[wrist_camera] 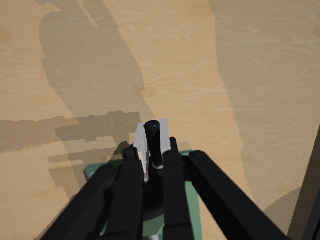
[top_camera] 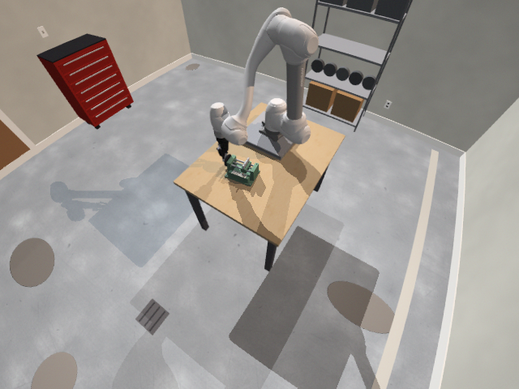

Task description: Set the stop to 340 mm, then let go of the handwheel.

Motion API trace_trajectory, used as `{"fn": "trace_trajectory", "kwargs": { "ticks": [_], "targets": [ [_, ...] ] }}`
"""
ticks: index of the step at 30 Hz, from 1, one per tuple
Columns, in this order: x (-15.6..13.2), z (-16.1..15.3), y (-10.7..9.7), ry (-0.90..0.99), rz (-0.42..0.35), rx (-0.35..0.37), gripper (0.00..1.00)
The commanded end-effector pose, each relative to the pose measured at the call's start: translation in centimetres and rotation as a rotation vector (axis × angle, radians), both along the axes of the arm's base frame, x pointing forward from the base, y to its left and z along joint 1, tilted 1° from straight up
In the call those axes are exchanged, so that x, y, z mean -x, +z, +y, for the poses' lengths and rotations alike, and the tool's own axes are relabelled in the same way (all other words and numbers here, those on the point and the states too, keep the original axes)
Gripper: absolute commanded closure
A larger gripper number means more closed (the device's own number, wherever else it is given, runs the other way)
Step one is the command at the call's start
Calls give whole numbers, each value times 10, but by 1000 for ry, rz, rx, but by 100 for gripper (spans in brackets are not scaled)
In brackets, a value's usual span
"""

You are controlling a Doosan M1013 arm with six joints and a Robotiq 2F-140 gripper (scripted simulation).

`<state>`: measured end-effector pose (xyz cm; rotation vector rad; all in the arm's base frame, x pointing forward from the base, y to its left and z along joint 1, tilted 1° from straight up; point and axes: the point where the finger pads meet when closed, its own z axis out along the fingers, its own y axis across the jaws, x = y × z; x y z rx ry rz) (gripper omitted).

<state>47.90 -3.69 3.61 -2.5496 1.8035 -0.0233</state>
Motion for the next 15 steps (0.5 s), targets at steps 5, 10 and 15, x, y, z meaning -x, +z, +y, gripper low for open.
{"fn": "trace_trajectory", "kwargs": {
  "ticks": [5, 10, 15],
  "targets": [
    [3, 0, 0, -1, 6, -3, 67],
    [3, 0, 0, -1, 6, -3, 67],
    [3, 0, 0, -1, 6, -3, 67]
  ]
}}
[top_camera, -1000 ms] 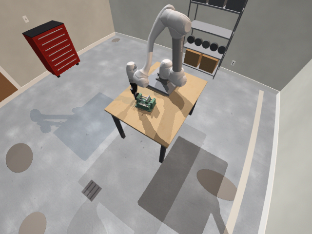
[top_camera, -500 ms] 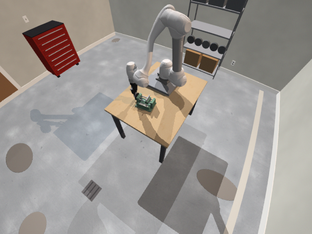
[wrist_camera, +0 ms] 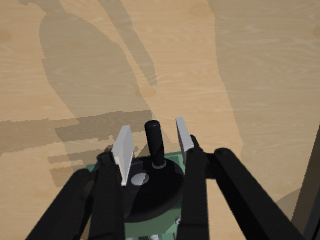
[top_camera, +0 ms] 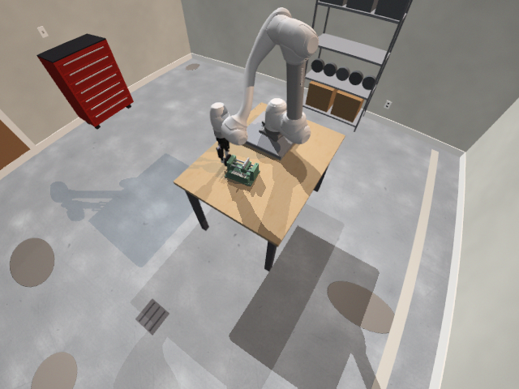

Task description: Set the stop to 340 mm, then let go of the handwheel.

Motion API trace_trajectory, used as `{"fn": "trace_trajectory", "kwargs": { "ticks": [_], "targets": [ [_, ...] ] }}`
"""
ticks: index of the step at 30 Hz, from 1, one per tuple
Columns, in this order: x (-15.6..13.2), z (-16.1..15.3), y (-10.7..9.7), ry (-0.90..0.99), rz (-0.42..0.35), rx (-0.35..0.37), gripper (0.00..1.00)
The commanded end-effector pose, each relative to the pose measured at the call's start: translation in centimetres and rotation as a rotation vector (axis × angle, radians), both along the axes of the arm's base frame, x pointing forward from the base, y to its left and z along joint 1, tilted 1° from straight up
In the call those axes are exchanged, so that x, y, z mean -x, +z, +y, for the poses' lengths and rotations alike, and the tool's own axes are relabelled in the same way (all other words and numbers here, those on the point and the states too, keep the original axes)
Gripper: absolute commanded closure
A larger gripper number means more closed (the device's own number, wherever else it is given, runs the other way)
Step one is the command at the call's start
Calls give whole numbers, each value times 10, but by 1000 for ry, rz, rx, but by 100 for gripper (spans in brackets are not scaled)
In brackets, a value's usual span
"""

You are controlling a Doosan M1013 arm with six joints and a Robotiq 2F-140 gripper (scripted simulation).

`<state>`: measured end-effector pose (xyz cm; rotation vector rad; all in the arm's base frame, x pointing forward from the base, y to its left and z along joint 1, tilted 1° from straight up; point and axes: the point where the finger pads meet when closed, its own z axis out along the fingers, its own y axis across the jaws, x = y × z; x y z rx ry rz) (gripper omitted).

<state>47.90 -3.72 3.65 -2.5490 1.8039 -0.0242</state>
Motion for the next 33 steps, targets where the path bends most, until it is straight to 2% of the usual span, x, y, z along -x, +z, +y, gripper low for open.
{"fn": "trace_trajectory", "kwargs": {
  "ticks": [1, 16, 18, 22, 23, 25, 33],
  "targets": [
    [4, 0, 0, 0, 6, -3, 67],
    [4, 0, 3, 0, 6, -3, 67],
    [4, 0, 19, 0, 6, -3, 67],
    [5, 0, 76, 0, 6, -3, 67],
    [5, 0, 76, 0, 6, -3, 67],
    [5, -1, 96, 0, 6, -3, 67],
    [5, -1, 100, 0, 6, -3, 67]
  ]
}}
